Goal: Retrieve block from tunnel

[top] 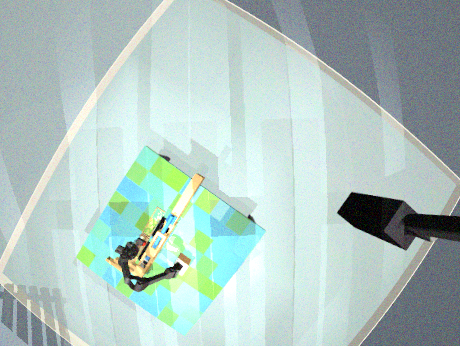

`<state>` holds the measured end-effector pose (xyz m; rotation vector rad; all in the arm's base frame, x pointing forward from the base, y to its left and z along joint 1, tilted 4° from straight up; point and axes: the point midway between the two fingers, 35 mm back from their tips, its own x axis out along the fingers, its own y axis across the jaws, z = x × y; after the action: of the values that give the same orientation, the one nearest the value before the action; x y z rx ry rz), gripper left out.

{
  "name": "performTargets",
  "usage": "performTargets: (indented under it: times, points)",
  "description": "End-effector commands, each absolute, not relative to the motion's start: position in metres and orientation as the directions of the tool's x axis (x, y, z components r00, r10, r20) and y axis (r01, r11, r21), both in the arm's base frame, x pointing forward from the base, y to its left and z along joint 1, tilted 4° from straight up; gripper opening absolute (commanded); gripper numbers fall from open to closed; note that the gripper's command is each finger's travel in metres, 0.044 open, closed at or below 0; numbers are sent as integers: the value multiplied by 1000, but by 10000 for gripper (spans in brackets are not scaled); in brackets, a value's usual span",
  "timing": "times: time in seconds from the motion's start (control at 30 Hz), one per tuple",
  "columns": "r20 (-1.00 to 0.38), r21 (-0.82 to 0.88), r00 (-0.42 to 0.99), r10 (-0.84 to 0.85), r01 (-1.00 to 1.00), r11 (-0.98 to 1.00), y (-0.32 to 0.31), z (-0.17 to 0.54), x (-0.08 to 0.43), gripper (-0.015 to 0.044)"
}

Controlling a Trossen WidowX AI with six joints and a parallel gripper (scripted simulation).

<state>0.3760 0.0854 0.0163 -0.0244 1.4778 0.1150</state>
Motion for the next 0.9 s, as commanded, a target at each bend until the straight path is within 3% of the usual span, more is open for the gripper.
performTargets:
  times: [0.0, 0.67, 0.87]
  points:
    - [-994, 51, 89, 58, -86, 995, 85, 9, 375, 440]
    - [-994, 51, 88, 58, -86, 995, 85, -23, 371, 440]
    - [-994, 54, 88, 62, -92, 994, 86, -18, 372, 282]
